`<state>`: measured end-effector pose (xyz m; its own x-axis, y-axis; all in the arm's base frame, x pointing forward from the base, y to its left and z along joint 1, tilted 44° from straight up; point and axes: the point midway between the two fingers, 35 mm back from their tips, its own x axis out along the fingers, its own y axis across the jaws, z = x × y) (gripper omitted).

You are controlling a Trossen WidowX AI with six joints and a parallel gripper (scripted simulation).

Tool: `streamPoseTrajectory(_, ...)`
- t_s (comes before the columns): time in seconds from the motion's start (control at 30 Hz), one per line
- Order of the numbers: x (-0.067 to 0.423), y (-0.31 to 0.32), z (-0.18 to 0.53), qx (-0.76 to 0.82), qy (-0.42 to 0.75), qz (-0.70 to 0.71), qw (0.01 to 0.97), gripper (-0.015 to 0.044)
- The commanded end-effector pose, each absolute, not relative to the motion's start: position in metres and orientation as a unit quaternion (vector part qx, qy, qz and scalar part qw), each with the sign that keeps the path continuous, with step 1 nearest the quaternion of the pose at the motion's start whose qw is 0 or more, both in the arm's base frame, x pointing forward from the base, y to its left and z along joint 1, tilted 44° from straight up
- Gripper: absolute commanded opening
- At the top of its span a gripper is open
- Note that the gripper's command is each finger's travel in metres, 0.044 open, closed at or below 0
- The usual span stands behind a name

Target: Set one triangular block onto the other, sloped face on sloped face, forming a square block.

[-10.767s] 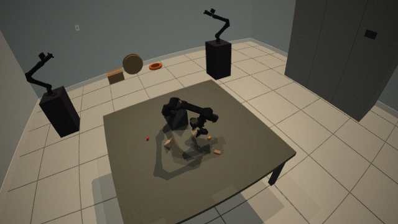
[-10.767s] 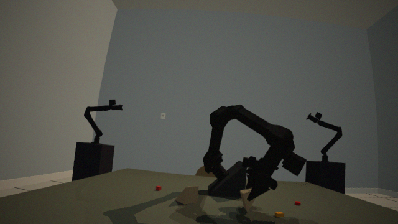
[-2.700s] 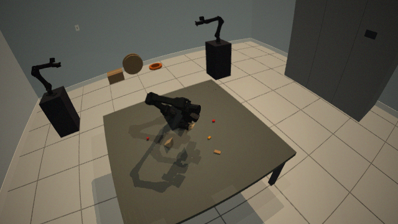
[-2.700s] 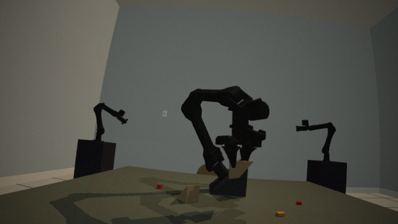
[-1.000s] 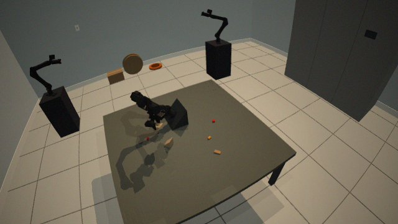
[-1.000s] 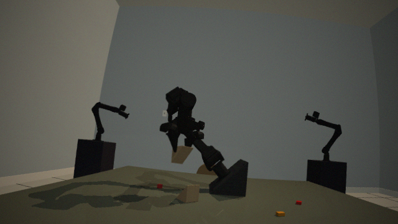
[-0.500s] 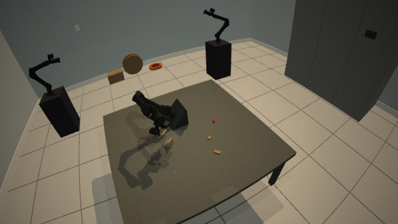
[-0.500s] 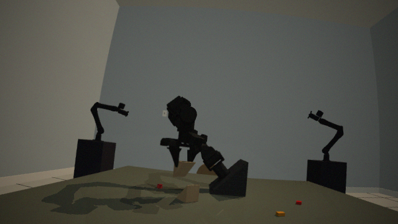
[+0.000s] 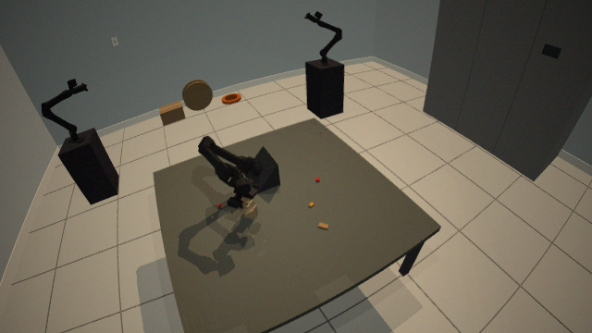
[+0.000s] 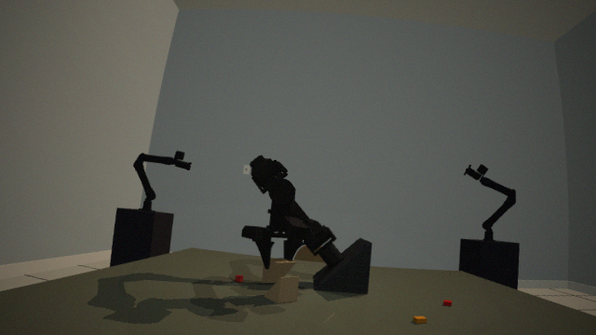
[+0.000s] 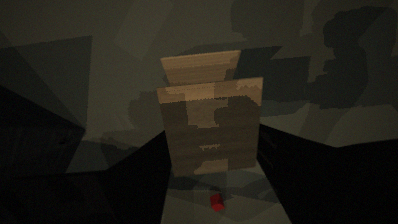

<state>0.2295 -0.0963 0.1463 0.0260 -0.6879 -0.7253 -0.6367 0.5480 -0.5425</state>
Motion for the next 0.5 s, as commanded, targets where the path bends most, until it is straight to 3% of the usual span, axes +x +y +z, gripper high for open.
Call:
streamPoseTrajectory(0.0, 0.2309, -0.1001, 0.1385, -0.479, 0.699, -0.022, 0.531, 0.0)
streamPoseTrajectory(0.47, 0.2301, -0.1004, 0.1391, -0.481, 0.699, -0.024, 0.529, 0.0)
